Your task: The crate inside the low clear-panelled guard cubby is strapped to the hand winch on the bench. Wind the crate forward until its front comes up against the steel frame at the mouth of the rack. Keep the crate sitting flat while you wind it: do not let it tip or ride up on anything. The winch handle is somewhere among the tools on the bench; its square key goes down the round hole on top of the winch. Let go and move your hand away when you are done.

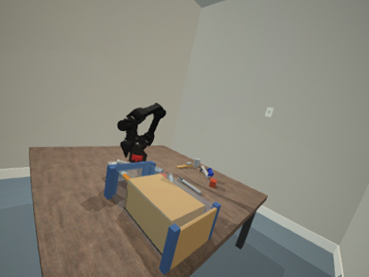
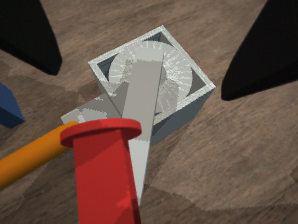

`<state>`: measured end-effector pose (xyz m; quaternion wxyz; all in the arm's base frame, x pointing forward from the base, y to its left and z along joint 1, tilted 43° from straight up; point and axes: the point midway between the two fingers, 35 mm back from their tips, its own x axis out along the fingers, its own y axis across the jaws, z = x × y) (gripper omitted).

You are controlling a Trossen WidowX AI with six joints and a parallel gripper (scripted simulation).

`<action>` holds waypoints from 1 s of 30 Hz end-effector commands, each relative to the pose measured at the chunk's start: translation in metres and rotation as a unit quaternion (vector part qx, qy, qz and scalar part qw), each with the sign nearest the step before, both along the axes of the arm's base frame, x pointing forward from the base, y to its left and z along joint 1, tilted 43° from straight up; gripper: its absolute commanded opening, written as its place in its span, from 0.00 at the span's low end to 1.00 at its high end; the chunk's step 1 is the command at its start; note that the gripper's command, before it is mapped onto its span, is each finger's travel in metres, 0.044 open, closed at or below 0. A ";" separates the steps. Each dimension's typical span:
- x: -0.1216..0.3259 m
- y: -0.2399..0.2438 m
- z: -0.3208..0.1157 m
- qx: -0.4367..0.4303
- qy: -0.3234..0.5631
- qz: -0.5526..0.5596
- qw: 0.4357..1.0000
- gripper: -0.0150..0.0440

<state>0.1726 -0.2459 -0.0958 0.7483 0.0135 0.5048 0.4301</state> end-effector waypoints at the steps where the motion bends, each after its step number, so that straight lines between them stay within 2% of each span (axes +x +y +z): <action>1: 0.004 0.015 -0.018 -0.001 -0.002 -0.004 1.000 1.00; 12: 0.008 0.036 -0.041 0.000 -0.002 -0.004 1.000 1.00; 30: 0.010 0.047 -0.053 0.000 -0.001 -0.006 1.000 1.00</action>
